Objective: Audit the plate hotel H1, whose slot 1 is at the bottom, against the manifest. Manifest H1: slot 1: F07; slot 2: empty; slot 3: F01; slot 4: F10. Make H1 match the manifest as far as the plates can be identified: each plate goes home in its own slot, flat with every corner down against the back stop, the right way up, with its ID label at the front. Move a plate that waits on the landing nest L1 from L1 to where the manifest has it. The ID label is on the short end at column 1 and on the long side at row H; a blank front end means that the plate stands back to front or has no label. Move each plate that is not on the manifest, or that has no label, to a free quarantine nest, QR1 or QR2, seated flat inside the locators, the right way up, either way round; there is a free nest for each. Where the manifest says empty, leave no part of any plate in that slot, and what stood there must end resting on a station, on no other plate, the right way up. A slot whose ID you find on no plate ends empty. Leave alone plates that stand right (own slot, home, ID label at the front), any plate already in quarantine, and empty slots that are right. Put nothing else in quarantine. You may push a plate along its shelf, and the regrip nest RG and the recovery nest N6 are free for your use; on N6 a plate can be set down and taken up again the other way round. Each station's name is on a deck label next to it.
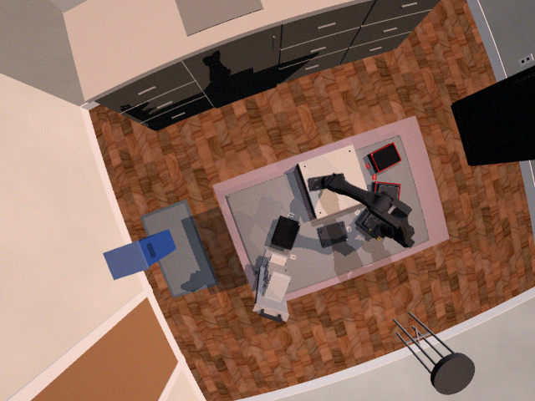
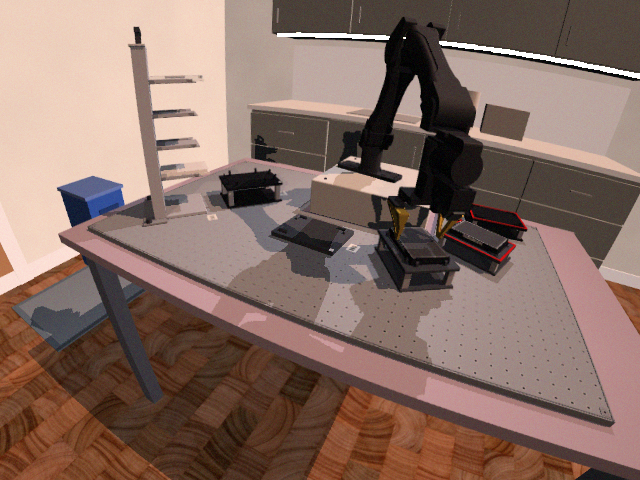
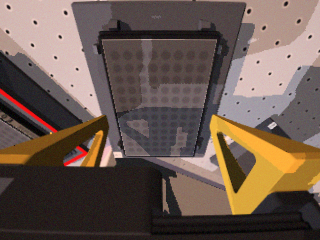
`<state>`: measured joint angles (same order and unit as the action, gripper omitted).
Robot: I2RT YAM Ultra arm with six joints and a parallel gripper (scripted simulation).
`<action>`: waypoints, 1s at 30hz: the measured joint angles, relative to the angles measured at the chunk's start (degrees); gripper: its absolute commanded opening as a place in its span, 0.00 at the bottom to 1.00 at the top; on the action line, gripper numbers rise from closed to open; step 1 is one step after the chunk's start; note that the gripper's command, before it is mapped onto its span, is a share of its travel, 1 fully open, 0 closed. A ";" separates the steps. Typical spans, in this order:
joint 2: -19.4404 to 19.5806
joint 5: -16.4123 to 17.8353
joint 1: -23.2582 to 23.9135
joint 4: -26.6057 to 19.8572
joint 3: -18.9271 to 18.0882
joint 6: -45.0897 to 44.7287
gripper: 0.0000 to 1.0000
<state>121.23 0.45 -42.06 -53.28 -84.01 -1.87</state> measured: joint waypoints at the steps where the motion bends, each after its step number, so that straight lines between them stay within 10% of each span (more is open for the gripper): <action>1: 0.13 0.00 0.00 0.17 0.11 0.00 1.00; 30: 1.68 0.02 0.02 4.13 1.70 0.02 0.86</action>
<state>122.91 0.47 -42.04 -49.15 -82.30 -1.85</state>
